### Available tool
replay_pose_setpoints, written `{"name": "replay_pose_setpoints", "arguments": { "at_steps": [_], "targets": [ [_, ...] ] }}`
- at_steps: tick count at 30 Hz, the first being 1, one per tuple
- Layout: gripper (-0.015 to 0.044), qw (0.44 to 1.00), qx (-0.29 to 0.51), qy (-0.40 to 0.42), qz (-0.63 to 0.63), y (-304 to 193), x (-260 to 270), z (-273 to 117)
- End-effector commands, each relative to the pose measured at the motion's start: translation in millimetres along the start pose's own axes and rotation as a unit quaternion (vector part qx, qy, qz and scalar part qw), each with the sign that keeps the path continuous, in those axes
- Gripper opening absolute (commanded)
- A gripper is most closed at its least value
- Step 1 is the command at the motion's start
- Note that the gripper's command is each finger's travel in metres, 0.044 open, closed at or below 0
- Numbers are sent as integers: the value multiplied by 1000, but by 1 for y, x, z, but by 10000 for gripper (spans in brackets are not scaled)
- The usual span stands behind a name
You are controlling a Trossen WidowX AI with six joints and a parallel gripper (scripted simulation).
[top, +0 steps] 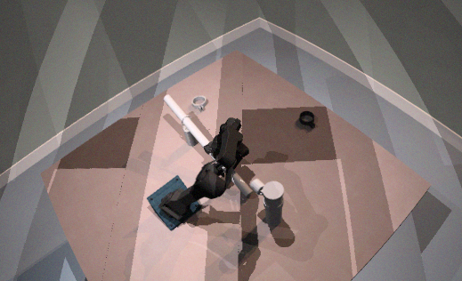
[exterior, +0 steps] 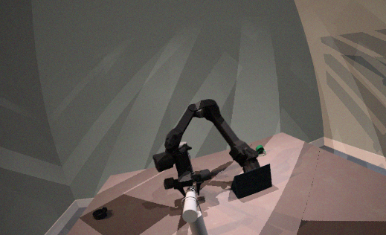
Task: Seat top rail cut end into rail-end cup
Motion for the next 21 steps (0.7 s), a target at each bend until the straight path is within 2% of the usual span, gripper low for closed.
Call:
{"name": "replay_pose_setpoints", "arguments": {
  "at_steps": [1, 6, 10, 21],
  "targets": [
    [125, 1000, 2, -1, -2, 0, 0, 1],
    [92, 1000, 2, -1, -2, 0, 0, 1],
    [0, 1000, 2, -1, -2, 0, 0, -4],
    [0, 999, 42, 14, -1, 4, -1, -26]
  ]
}}
Point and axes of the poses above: the point midway between the two fingers, 35 mm back from their tips, its own z axis out along the fingers, its own x axis across the jaws, y = z × x, the point moved 7 cm from there along -z, back along the fingers, and after that the axes turned 6 degrees about -z, right-handed, at the moved point
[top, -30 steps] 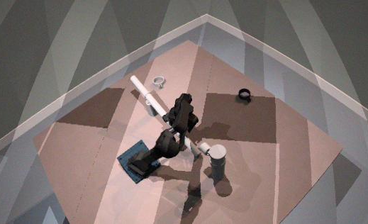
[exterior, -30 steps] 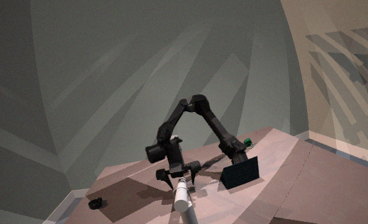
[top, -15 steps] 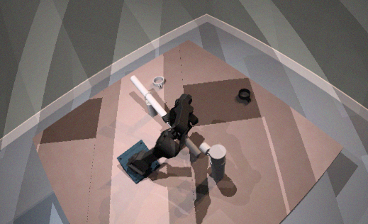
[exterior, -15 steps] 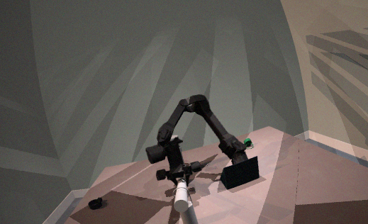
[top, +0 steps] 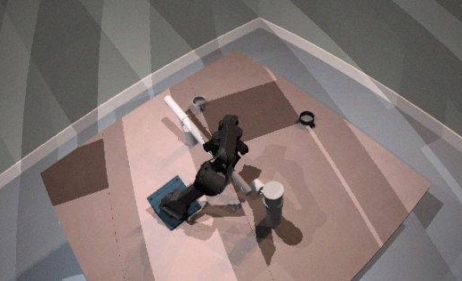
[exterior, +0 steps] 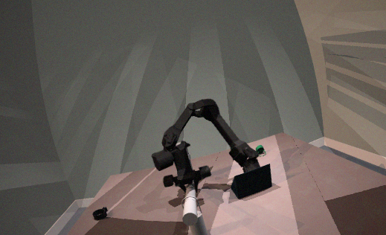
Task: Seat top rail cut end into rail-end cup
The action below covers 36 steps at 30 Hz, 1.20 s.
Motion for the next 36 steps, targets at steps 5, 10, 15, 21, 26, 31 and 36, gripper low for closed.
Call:
{"name": "replay_pose_setpoints", "arguments": {
  "at_steps": [5, 10, 15, 21, 26, 31, 36],
  "targets": [
    [0, 999, 54, 5, -1, 4, -1, -31],
    [0, 996, 91, 5, -1, 5, -1, -50],
    [0, 993, 118, 1, -1, 6, -1, -64],
    [0, 994, 109, 4, -2, 7, 0, -60],
    [0, 994, 106, 5, -2, 7, 0, -58],
    [0, 994, 106, 5, -2, 7, 0, -58],
    [0, 994, 106, 5, -2, 6, 0, -60]
  ]
}}
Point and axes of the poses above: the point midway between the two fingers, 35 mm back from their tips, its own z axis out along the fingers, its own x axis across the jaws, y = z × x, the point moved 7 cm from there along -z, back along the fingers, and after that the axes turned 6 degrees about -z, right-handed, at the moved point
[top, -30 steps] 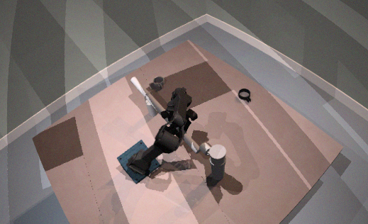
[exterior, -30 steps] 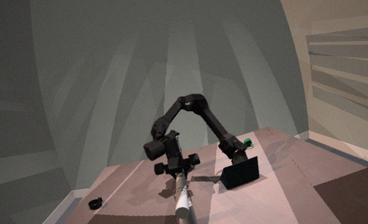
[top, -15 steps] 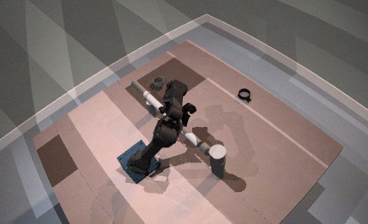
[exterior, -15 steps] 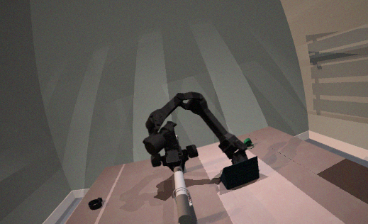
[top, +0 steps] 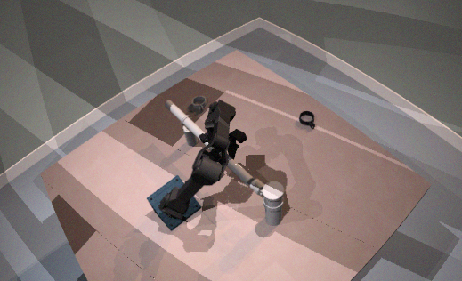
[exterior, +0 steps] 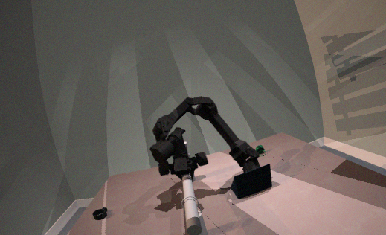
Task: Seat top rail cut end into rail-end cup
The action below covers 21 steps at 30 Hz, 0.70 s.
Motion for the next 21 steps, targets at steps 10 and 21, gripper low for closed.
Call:
{"name": "replay_pose_setpoints", "arguments": {
  "at_steps": [10, 21],
  "targets": [
    [0, 1000, -1, -1, -1, -4, -2, -6],
    [0, 1000, -1, 0, -1, -9, -2, -6]
  ]
}}
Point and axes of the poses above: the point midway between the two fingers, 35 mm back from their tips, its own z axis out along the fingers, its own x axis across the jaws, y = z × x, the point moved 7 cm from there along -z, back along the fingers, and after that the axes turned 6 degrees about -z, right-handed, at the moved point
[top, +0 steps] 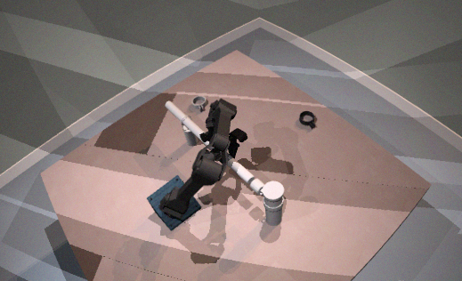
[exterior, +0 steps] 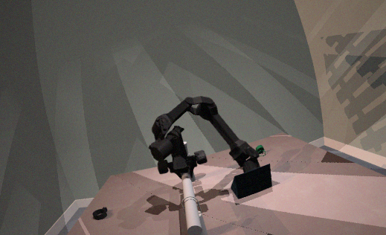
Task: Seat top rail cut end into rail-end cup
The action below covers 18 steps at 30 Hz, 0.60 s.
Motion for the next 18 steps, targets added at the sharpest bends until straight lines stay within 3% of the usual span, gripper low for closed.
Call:
{"name": "replay_pose_setpoints", "arguments": {
  "at_steps": [1, 18],
  "targets": [
    [0, 1000, 1, -3, 2, -5, -1, -1],
    [0, 1000, 1, -1, 0, -19, 2, 6]
  ]
}}
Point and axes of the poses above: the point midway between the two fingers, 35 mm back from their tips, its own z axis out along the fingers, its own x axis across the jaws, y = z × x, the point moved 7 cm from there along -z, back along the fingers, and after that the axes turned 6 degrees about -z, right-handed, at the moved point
